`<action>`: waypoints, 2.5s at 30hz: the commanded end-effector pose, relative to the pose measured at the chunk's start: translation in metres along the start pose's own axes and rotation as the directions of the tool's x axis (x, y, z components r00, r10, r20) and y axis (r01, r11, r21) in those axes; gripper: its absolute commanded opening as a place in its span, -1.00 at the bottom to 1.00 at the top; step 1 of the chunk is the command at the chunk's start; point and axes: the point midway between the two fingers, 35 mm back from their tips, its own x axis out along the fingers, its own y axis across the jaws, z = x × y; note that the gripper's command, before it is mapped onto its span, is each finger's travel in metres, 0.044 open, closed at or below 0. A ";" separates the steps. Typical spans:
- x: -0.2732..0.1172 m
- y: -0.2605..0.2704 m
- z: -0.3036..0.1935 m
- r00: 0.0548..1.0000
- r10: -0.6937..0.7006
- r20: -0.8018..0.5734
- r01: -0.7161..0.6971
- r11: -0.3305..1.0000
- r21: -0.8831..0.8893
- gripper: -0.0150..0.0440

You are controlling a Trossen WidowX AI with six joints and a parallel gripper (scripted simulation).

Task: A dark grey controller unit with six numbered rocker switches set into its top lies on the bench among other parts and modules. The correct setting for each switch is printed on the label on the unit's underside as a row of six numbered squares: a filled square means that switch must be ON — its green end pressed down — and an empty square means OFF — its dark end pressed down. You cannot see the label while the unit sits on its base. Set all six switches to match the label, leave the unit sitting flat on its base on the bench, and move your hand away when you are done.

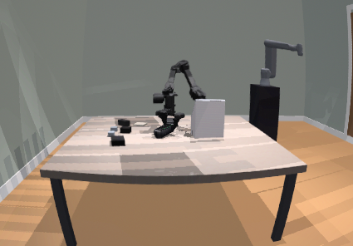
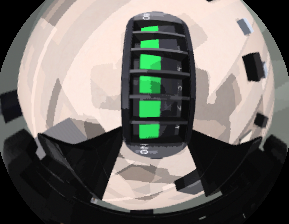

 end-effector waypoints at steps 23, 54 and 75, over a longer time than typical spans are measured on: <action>0.014 0.000 -0.002 1.000 0.000 0.005 0.000 1.000 -0.001 0.65; -0.028 0.000 0.057 1.000 0.000 0.004 0.000 1.000 0.002 1.00; -0.050 0.001 -0.002 1.000 0.002 0.011 -0.002 1.000 -0.021 1.00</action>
